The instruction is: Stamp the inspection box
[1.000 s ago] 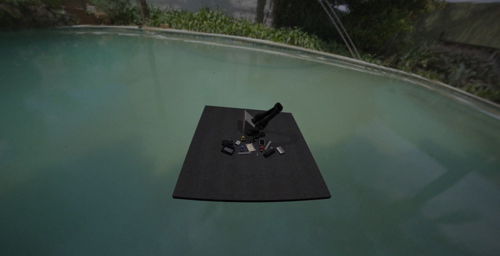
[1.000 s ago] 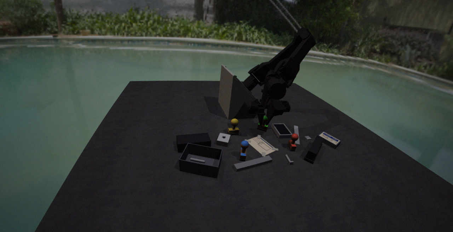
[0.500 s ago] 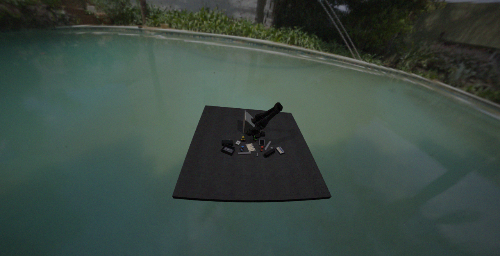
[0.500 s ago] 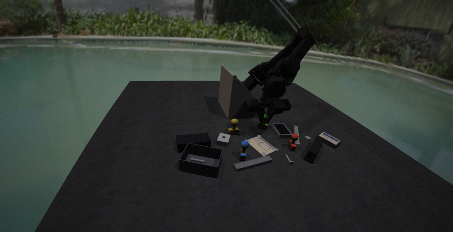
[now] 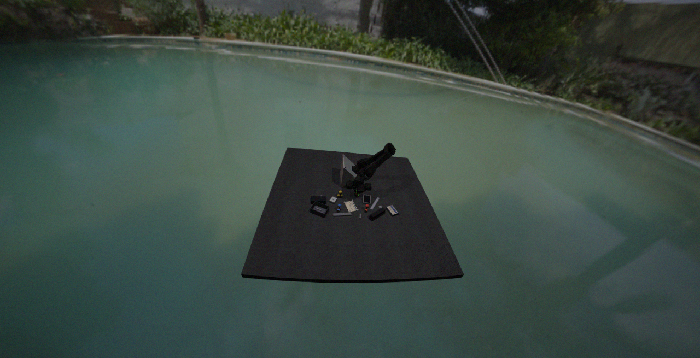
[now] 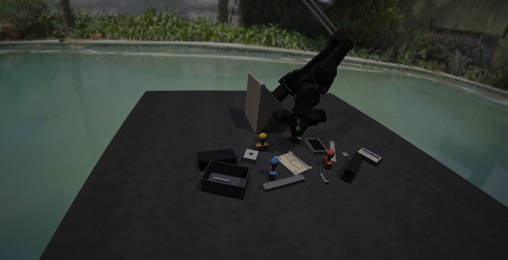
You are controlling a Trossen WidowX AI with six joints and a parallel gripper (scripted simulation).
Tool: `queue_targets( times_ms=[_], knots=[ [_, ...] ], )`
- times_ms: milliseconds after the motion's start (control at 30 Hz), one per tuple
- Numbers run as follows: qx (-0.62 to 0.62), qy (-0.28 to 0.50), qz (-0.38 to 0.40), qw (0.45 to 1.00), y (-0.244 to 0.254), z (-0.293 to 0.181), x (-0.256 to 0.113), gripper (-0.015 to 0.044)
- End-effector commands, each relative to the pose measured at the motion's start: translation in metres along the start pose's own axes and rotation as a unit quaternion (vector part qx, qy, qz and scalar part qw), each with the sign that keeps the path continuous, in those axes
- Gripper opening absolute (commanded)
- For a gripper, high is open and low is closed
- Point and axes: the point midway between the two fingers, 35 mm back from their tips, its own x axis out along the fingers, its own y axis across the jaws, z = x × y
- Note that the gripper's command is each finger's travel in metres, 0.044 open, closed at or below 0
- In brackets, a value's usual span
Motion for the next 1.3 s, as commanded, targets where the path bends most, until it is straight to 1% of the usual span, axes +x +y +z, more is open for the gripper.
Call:
queue_targets(
  times_ms=[0,1267],
  knots=[
    [-0.002,0.001,-0.002,1.000,0.000,0.000,-0.002,0.0000],
    [-0.002,0.000,-0.002,1.000,-0.001,0.001,-0.020,0.0000]
  ],
)
